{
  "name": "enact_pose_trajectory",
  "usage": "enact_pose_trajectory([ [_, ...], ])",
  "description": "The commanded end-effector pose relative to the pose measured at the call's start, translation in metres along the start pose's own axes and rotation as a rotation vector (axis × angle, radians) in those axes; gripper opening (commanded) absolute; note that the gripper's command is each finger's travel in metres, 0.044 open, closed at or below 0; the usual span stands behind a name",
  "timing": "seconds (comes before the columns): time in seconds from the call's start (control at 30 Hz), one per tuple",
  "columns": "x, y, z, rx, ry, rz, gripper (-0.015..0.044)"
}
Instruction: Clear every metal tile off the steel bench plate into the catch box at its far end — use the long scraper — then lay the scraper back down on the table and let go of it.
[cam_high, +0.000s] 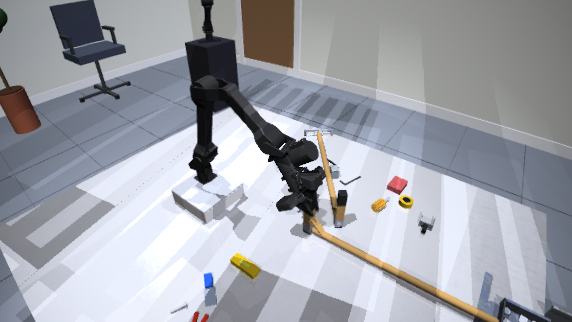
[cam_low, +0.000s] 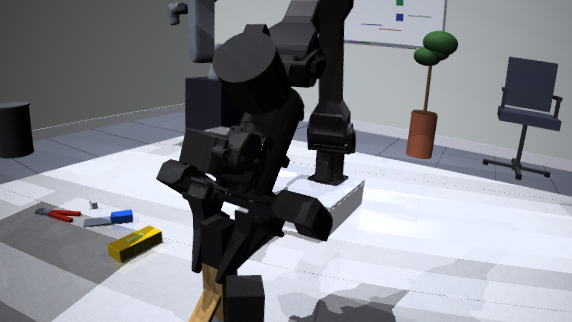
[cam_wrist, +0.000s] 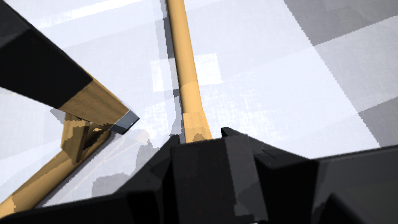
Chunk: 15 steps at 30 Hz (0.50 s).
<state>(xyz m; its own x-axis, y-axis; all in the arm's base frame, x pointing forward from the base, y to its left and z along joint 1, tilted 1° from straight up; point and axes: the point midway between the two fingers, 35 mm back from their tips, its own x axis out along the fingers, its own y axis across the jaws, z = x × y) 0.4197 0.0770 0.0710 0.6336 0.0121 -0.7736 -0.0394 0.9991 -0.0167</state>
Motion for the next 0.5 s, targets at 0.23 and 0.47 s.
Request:
enact_pose_trajectory([
  [0.23, 0.006, 0.001, 0.015, -0.003, -0.01, 0.002, 0.0],
  [0.47, 0.01, 0.002, 0.022, -0.003, -0.011, 0.002, 0.0],
])
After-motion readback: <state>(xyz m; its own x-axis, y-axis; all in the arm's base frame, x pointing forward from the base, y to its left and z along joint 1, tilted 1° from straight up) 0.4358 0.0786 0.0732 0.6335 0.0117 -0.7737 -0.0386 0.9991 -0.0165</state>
